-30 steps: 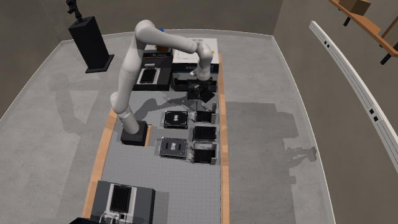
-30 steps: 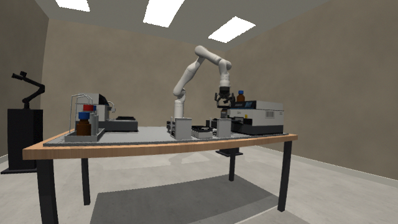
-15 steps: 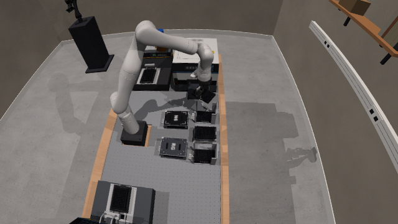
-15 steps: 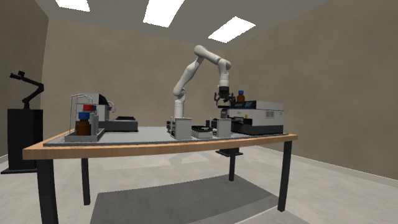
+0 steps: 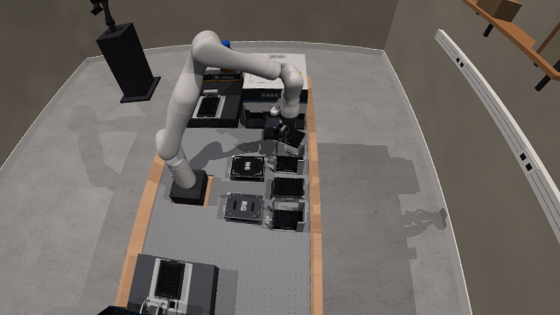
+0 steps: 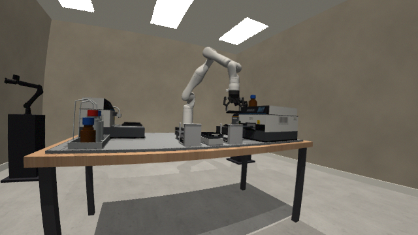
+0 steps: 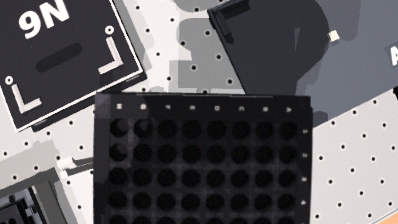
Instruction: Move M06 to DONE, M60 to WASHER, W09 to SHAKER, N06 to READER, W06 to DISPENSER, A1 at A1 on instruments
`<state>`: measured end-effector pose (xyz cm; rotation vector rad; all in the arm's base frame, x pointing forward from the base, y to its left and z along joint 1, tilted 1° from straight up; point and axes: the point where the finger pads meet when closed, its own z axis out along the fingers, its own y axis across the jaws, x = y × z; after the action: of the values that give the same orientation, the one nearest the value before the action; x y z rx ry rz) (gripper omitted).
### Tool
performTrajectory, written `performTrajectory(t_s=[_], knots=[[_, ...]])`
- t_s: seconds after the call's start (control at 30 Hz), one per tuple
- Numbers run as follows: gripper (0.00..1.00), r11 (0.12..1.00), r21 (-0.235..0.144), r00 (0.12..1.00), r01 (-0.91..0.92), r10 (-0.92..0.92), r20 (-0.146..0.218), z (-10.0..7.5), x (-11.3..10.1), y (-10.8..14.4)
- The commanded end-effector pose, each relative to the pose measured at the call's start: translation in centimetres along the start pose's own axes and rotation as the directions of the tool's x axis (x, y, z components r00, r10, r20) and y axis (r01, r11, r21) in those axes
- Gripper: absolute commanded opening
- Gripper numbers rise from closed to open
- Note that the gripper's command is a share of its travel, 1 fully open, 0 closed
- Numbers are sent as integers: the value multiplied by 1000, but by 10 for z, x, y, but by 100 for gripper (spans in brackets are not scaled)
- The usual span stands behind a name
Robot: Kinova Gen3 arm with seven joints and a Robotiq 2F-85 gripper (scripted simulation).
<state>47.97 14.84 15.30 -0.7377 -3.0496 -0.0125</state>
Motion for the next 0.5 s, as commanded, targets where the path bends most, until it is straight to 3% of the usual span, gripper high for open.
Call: performTrajectory(t_s=[0.0,0.47], knots=[[94,999,-2,999,50,-50,1,-1,0,0],[94,982,-2,982,188,-188,1,-1,-20,-15]])
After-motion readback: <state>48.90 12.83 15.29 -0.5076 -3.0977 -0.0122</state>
